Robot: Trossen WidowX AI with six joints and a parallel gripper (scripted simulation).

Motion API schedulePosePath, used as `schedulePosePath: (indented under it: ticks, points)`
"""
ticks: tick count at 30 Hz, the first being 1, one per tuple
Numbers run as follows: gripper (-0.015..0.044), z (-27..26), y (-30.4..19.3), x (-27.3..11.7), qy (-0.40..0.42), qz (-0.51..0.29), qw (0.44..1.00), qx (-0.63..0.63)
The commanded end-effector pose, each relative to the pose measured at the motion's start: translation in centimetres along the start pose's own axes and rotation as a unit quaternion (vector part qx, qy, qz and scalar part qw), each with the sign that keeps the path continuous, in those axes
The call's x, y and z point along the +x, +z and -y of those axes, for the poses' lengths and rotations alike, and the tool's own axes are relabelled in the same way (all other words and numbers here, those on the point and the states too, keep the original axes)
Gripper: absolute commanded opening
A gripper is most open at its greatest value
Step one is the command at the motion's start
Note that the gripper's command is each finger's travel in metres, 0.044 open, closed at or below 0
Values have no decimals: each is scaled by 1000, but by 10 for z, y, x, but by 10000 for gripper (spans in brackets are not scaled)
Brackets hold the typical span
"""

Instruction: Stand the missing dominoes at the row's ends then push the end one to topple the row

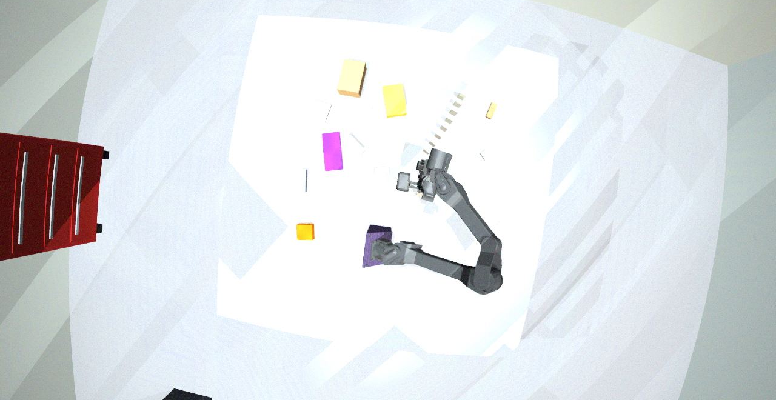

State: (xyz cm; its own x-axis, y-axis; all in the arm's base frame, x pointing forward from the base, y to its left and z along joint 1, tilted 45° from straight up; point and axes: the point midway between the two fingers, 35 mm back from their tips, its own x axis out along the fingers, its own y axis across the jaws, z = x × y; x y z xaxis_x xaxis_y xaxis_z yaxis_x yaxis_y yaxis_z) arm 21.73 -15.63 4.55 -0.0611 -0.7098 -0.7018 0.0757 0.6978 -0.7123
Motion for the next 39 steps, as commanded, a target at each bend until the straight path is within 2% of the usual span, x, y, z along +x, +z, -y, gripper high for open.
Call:
schedulePosePath:
  ticks: [1, 17, 30, 39]
  points:
    - [440, 0, 1, 6, -1, 3, 1000, -3]
    - [440, 0, 0, 21, -2, 3, 1000, -3]
    - [107, 0, 0, 21, -2, 3, 1000, -3]
    - [107, 0, 0, 21, -2, 3, 1000, -3]
